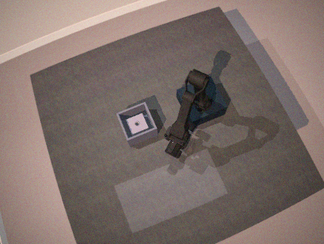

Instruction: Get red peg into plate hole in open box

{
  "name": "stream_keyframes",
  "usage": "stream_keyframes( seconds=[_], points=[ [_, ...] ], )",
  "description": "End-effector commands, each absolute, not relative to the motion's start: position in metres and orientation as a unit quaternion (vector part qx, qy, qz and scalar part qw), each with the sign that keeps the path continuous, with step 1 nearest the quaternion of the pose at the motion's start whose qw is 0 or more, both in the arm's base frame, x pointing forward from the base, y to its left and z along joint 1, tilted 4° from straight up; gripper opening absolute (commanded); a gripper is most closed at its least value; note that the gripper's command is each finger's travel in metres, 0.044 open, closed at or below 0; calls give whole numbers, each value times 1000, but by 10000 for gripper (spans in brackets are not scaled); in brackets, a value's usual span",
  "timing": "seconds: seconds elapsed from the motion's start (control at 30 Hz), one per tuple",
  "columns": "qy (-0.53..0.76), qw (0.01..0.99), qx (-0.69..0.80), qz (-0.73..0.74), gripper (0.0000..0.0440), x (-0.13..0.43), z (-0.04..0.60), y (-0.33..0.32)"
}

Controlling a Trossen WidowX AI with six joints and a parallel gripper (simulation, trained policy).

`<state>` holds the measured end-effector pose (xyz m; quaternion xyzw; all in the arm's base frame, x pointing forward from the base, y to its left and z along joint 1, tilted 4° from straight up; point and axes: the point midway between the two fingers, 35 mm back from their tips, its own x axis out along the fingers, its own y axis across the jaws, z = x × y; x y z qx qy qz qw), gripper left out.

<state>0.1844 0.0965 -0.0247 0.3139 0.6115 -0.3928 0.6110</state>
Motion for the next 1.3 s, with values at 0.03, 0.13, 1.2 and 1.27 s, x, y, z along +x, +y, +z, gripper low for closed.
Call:
stream_keyframes(
  seconds=[0.03,0.13,1.2,1.27],
  points=[
    [616,614,307,-387,0,187,-21,94],
    [606,631,301,-380,0,191,-14,90],
    [536,741,236,-328,0,251,91,41],
    [533,743,236,-329,0,257,97,35]
  ],
)
